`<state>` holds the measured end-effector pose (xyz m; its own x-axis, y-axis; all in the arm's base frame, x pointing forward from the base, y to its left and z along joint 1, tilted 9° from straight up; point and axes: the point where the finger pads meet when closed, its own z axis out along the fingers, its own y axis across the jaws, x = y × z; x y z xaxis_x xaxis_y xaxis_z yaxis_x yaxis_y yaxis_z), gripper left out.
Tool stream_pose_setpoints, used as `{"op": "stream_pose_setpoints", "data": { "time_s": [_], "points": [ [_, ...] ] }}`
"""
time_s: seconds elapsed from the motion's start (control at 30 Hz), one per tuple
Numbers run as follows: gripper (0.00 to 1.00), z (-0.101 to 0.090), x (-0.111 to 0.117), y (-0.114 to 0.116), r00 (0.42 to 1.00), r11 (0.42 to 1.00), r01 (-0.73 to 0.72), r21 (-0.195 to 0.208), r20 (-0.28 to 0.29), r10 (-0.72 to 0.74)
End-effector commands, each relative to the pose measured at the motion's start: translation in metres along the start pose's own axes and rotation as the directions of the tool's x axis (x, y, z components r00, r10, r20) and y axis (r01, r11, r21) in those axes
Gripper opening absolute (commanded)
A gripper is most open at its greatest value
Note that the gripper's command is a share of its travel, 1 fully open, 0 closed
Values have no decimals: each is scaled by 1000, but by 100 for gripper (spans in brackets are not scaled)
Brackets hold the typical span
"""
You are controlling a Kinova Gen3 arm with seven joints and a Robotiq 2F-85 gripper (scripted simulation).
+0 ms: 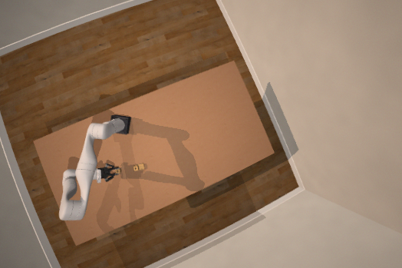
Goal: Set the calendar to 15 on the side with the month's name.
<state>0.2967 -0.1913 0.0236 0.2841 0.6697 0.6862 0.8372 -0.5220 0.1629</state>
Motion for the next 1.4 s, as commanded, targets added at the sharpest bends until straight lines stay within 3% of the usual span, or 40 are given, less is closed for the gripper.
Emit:
{"op": "stream_pose_setpoints", "data": {
  "time_s": [0.0, 0.13, 0.27, 0.57, 0.6, 1.37],
  "points": [
    [28, 0, 0, 0, 1000, 1000, 1, -1, 0, -1],
    [36, 0, 0, 0, 1000, 1000, 1, -1, 0, -1],
    [36, 0, 0, 0, 1000, 1000, 1, -1, 0, -1],
    [48, 0, 0, 0, 1000, 1000, 1, -1, 0, -1],
    [69, 0, 0, 0, 1000, 1000, 1, -1, 0, -1],
    [69, -1, 1, 0, 1000, 1000, 1, -1, 0, -1]
  ]
}}
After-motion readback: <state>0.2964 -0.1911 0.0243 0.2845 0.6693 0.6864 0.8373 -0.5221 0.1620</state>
